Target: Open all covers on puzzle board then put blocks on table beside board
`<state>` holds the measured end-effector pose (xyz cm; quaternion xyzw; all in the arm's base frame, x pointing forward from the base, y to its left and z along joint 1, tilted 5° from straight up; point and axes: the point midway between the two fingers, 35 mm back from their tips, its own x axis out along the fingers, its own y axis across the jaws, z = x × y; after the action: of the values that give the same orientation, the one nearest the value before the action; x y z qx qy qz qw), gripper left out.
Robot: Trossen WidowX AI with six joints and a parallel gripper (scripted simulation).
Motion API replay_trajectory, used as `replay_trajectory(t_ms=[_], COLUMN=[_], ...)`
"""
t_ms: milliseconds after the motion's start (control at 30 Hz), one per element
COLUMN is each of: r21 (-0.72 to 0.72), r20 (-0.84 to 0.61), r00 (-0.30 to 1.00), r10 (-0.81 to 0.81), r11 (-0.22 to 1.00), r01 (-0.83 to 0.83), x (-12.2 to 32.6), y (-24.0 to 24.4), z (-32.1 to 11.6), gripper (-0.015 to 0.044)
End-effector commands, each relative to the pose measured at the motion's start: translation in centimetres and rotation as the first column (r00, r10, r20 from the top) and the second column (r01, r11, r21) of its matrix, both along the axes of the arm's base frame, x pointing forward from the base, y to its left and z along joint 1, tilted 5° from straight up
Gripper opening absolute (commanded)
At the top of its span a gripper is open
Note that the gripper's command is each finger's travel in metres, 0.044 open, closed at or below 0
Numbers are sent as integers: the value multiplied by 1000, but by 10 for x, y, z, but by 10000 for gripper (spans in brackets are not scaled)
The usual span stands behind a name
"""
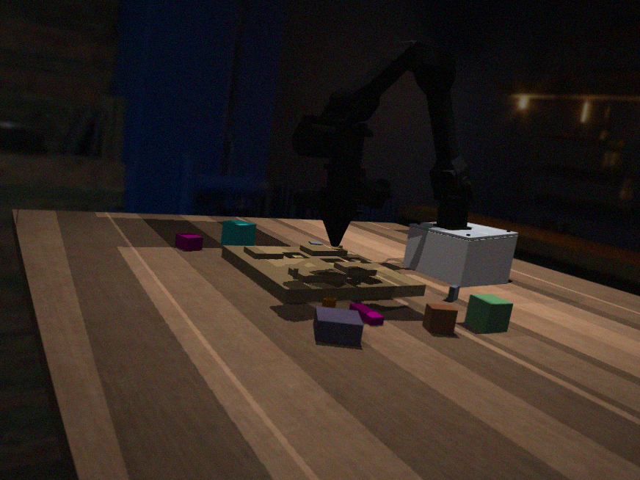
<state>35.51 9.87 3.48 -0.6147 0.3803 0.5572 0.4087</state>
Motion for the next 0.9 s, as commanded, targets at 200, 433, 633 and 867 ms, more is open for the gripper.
replay_trajectory(t_ms=[200,433,633,867], r21=[-99,-99,-99,-99], r20=[-71,-71,-71,-71], r00=[293,293,293,293], r10=[954,954,954,954], r11=[285,285,285,285], r01=[-953,-953,-953,-953], x=[4,4,4,4], y=[57,57,57,57], z=[9,9,9,9], gripper=[0,0,0,0])
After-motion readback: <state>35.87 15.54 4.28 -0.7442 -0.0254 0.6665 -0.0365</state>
